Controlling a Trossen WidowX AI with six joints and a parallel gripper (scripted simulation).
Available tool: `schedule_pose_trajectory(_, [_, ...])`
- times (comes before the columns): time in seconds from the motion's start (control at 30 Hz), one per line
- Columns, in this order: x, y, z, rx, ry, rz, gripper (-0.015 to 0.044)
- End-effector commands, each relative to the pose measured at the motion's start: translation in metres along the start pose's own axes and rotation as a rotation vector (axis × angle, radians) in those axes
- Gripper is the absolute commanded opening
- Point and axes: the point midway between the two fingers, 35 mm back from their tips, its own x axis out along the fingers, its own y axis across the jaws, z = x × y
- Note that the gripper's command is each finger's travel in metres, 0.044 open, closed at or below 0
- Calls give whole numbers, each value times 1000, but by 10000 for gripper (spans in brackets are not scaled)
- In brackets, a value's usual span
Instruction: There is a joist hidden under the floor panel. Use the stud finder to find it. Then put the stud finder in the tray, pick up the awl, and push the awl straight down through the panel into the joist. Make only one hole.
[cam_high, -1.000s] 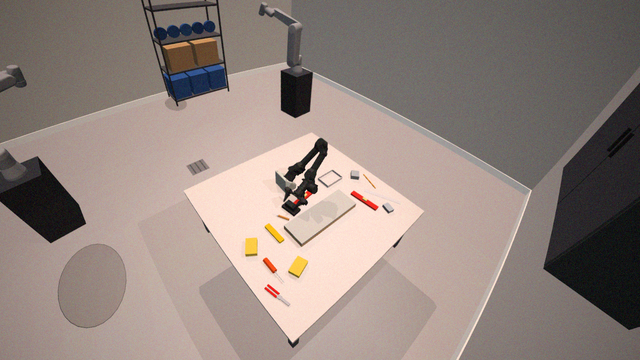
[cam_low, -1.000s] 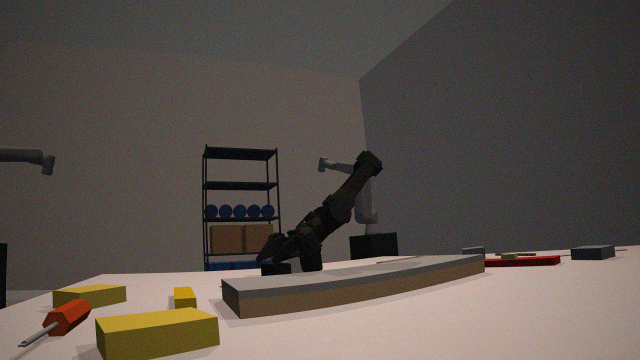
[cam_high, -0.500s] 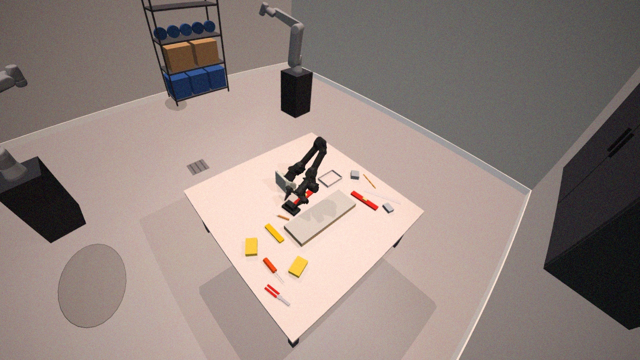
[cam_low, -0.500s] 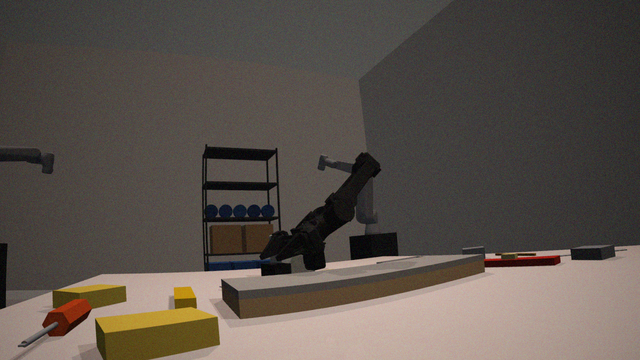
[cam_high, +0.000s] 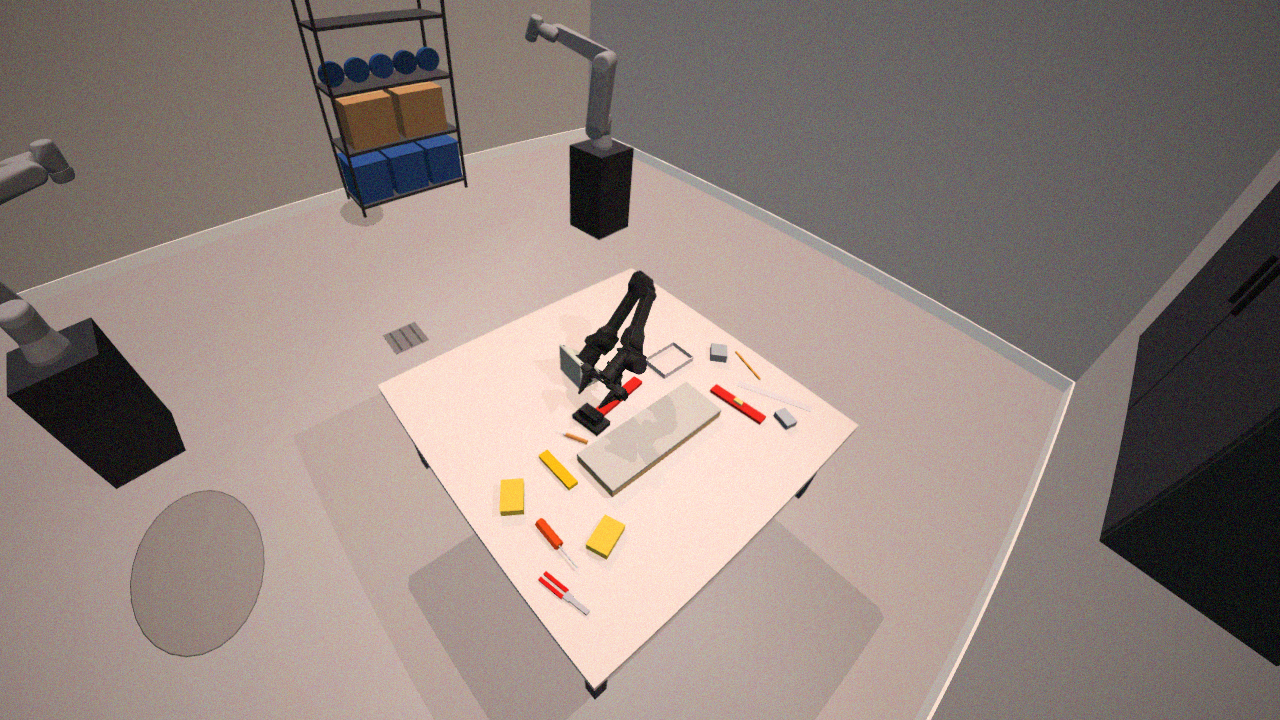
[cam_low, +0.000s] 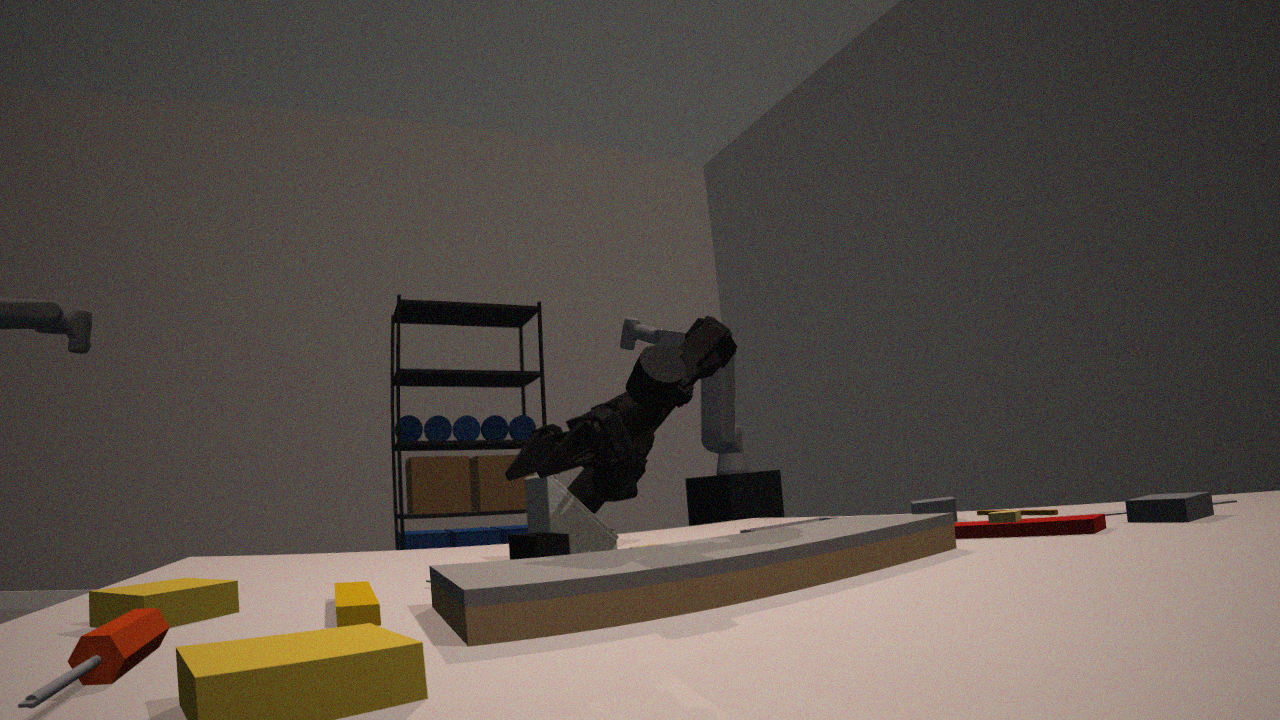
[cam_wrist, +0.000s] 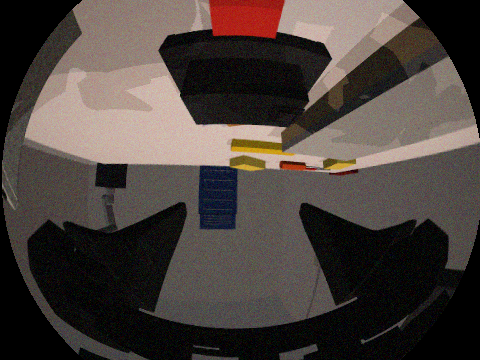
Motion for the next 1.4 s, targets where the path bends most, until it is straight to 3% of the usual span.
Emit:
schedule_pose_trajectory(0.0, [-10, 2, -18, -6, 0, -4, 440])
schedule_pose_trajectory(0.13, [-2, 1, -8, 55, -40, 11, 440])
schedule_pose_trajectory(0.43, [24, 13, 24, 850, -657, 343, 440])
schedule_pose_trajectory(0.67, [29, 3, 21, 1510, -1076, 670, 440])
schedule_pose_trajectory(1.37, [35, 2, 31, 1528, -1087, 679, 440])
